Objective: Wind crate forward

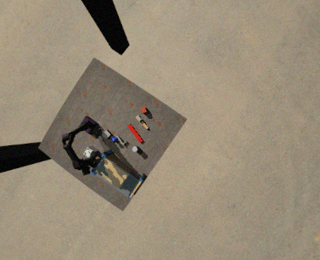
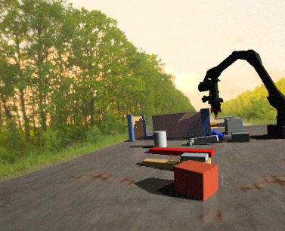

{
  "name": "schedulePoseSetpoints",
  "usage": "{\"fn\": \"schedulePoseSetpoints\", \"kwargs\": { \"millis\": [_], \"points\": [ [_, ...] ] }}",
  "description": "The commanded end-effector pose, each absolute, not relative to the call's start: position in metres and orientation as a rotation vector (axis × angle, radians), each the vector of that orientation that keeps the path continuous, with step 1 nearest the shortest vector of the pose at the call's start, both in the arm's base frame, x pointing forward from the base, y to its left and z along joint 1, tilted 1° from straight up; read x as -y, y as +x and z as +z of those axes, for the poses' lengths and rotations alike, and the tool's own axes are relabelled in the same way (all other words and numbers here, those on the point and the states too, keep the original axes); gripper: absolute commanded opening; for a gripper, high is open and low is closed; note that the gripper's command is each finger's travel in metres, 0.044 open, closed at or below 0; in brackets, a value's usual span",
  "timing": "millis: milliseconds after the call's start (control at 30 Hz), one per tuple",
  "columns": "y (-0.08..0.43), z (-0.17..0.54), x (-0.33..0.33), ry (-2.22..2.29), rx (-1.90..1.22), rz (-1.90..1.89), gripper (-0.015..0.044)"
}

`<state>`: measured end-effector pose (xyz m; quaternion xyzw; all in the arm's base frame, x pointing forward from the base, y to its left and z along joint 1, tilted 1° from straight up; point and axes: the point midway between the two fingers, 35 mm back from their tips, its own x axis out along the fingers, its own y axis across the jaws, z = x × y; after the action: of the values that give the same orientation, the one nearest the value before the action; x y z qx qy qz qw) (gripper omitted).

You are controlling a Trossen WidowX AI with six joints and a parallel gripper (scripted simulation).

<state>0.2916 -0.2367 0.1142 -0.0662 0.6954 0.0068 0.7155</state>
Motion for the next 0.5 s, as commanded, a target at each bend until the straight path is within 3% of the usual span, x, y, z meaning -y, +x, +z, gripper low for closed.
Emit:
{"fn": "schedulePoseSetpoints", "kwargs": {
  "millis": [0, 467],
  "points": [
    [0.288, 0.111, 0.215, -0.126, -1.553, 0.062, 0.0000],
    [0.282, 0.110, 0.198, -0.125, -1.553, 0.063, 0.0000]
  ]
}}
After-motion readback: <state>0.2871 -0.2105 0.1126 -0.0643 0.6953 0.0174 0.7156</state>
